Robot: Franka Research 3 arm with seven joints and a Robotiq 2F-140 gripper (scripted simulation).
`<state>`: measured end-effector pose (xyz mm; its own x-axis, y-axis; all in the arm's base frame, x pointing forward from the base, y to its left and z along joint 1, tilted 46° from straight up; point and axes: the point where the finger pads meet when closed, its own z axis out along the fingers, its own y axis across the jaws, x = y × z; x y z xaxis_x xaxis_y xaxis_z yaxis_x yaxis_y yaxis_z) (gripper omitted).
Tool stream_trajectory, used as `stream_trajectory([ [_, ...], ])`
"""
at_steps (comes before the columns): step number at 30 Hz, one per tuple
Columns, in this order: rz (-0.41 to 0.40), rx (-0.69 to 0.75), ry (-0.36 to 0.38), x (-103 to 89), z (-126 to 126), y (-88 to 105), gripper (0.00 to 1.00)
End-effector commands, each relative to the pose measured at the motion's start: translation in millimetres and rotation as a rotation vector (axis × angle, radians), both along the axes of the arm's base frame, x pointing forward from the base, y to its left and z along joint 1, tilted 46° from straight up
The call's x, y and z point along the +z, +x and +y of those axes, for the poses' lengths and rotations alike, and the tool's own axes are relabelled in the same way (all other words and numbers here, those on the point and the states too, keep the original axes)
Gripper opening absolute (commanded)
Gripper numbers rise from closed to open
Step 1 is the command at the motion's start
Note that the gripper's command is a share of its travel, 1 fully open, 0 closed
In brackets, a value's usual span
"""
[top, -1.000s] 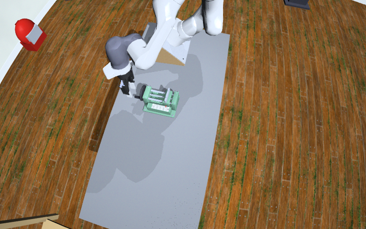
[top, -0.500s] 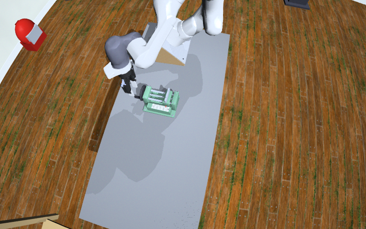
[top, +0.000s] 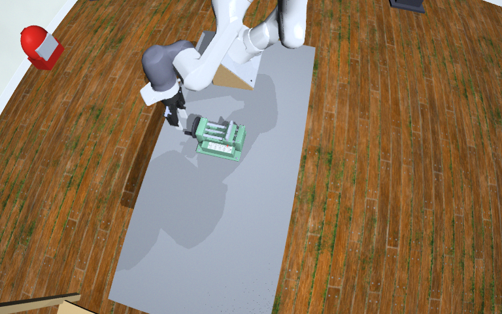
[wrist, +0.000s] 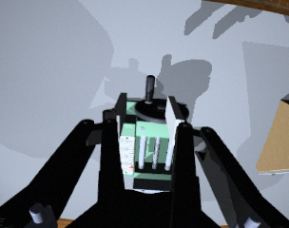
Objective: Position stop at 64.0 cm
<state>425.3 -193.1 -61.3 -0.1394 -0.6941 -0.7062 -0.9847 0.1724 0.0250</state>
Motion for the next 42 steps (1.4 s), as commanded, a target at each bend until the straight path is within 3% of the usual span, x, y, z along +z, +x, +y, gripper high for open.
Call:
stream_trajectory([
  [1,0.002,0.005,0.01,3.3,2,-1.1,0.33],
  [4,0.002,0.005,0.01,16.1,14,8.9,0.33],
  [9,0.002,0.005,0.01,58.3,51,42.1,0.33],
  [11,0.002,0.005,0.01,64.4,56,46.8,0.33],
  [42,0.002,0.005,0.01,64.7,56,47.1,0.33],
])
